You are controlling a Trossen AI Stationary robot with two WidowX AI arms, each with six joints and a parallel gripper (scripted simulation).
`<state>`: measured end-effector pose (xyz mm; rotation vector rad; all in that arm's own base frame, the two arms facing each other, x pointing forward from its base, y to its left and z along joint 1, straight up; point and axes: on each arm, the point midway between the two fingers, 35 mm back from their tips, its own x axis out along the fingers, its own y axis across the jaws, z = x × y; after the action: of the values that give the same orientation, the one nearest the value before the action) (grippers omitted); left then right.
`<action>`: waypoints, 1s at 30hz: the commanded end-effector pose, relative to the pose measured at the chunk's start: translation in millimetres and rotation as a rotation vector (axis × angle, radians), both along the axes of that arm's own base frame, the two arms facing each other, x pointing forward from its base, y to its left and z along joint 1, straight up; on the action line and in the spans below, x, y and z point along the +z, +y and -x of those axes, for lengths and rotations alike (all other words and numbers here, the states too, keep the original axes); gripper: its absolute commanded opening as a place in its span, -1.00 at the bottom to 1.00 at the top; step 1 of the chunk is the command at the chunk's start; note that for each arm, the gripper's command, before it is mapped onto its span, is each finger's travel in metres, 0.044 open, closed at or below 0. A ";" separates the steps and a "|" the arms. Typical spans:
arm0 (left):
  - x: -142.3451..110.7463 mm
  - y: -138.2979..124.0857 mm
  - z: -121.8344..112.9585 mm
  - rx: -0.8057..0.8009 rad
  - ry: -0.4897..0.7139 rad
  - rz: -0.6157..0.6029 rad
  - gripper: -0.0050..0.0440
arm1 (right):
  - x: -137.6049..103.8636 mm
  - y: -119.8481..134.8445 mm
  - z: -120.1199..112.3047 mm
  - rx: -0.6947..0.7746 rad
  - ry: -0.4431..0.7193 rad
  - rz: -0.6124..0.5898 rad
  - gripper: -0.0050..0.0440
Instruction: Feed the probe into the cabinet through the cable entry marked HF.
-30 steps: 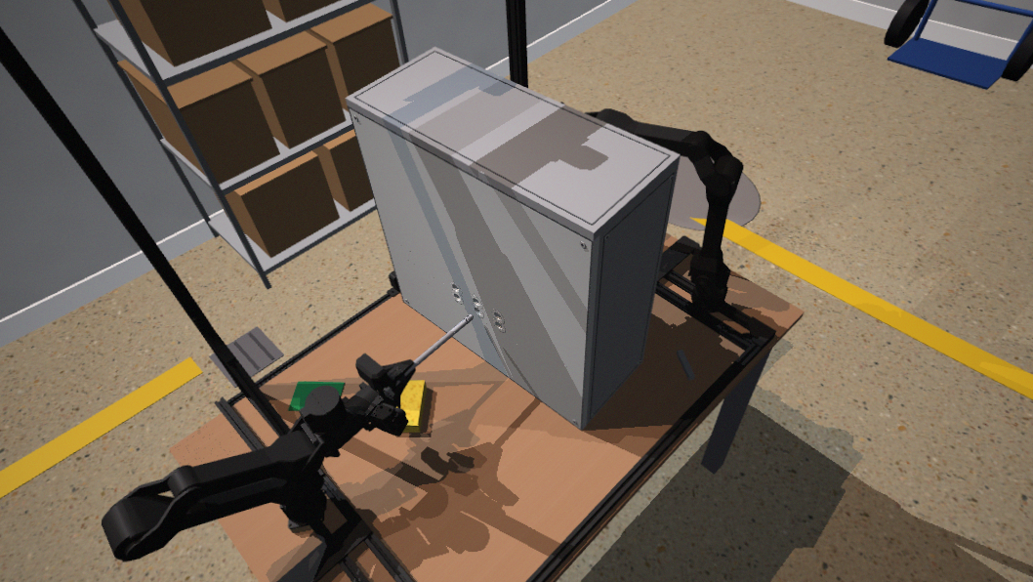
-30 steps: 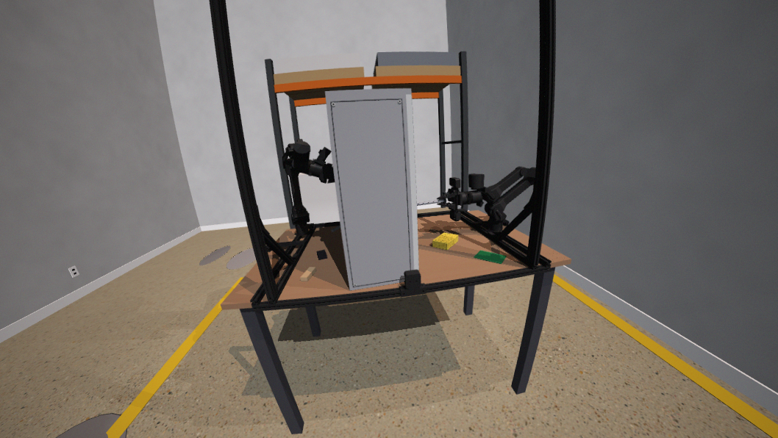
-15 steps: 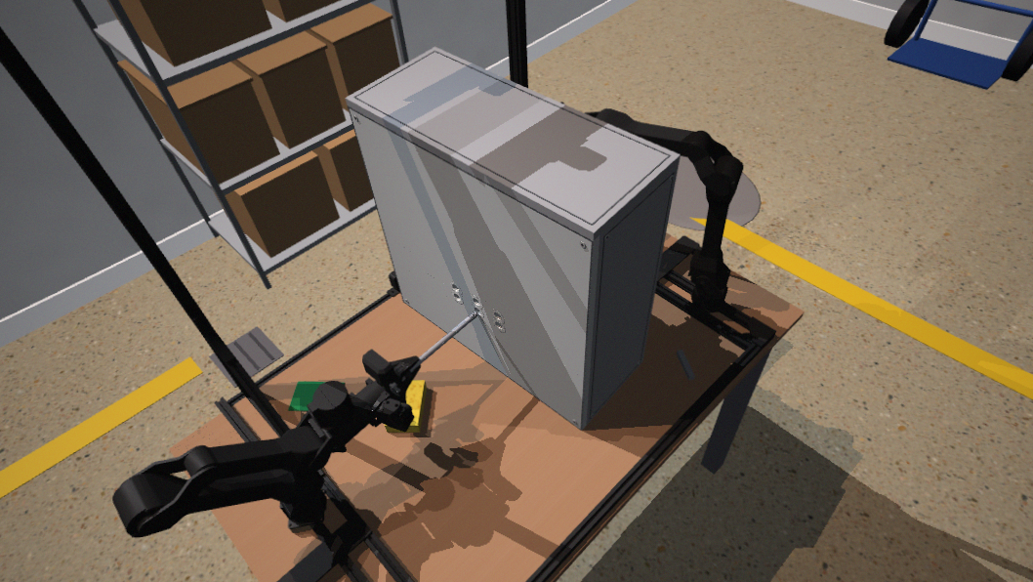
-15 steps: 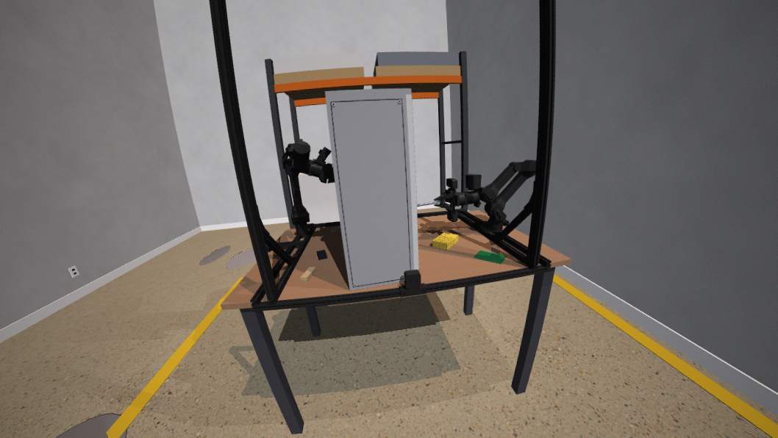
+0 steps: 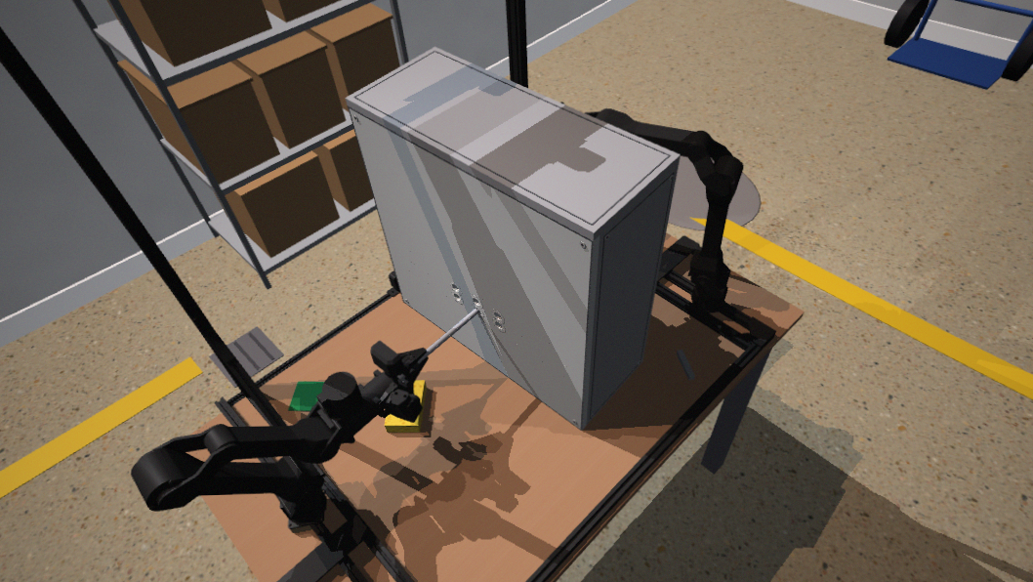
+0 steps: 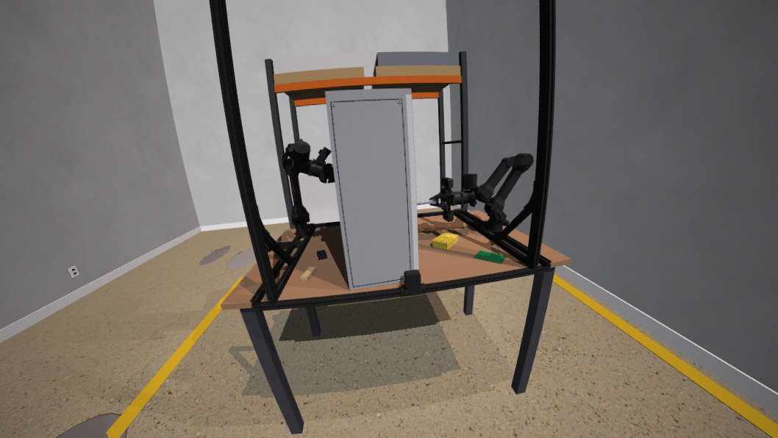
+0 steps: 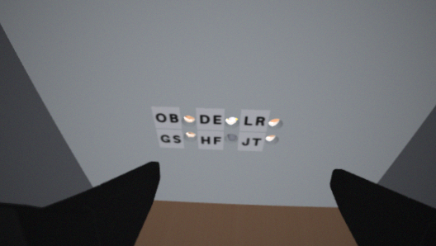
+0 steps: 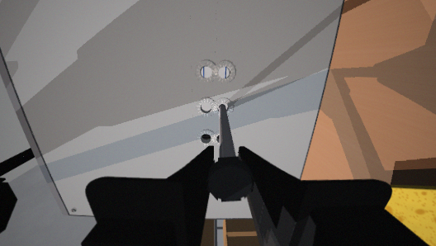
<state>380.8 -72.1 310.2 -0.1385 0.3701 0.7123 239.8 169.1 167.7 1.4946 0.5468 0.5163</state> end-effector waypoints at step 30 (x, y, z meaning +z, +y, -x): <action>0.7 0.5 0.5 0.004 -0.003 -0.001 1.00 | 12.7 29.0 -38.9 -0.002 -0.013 -0.003 -0.80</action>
<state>380.8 -72.1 310.3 -0.1386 0.3700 0.7123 272.3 194.0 171.3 1.4891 0.5582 0.5069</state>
